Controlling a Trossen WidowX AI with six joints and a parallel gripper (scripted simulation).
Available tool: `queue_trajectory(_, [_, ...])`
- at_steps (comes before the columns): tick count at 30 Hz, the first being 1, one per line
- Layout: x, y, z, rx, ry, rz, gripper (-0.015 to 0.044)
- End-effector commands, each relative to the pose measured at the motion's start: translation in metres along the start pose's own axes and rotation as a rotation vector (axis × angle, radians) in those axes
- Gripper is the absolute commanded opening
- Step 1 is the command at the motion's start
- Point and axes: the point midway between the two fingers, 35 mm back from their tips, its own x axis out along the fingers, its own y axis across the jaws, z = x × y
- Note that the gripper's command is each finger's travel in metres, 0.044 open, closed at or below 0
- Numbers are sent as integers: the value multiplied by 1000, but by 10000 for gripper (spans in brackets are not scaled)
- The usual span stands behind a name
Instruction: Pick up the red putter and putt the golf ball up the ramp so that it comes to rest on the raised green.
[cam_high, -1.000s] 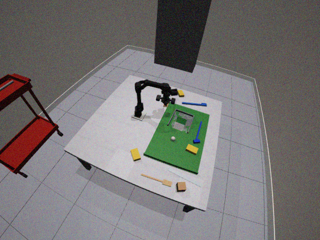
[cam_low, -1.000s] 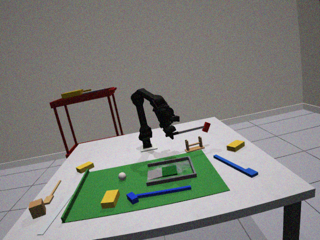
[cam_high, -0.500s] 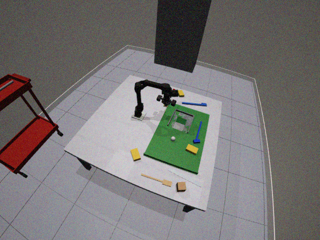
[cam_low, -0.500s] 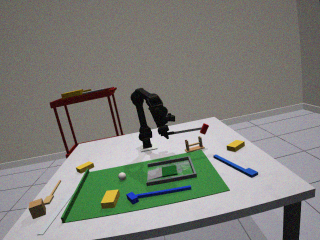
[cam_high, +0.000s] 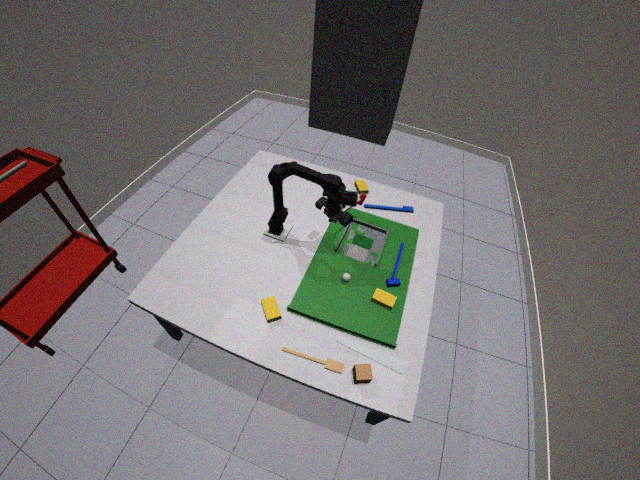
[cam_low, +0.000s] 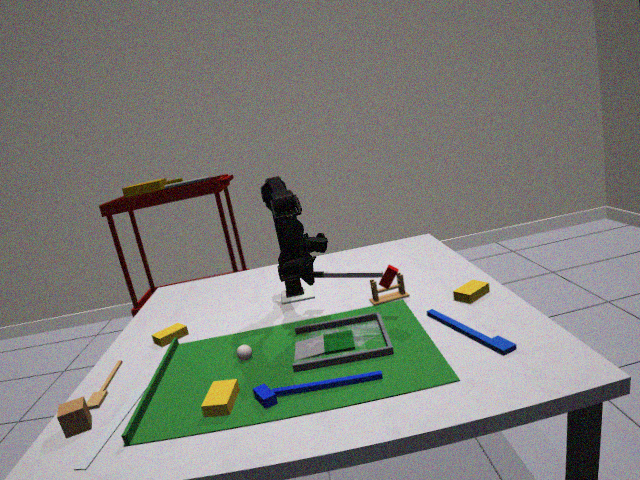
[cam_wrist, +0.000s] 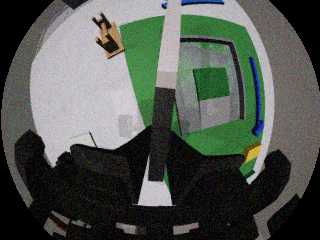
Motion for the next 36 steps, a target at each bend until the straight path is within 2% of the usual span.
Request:
queue_trajectory(1, [-6,-12,-14,88,11,-19,0])
queue_trajectory(20, [-29,-47,-102,562,64,-84,0])
queue_trajectory(36, [-52,-52,-187,933,130,-128,0])
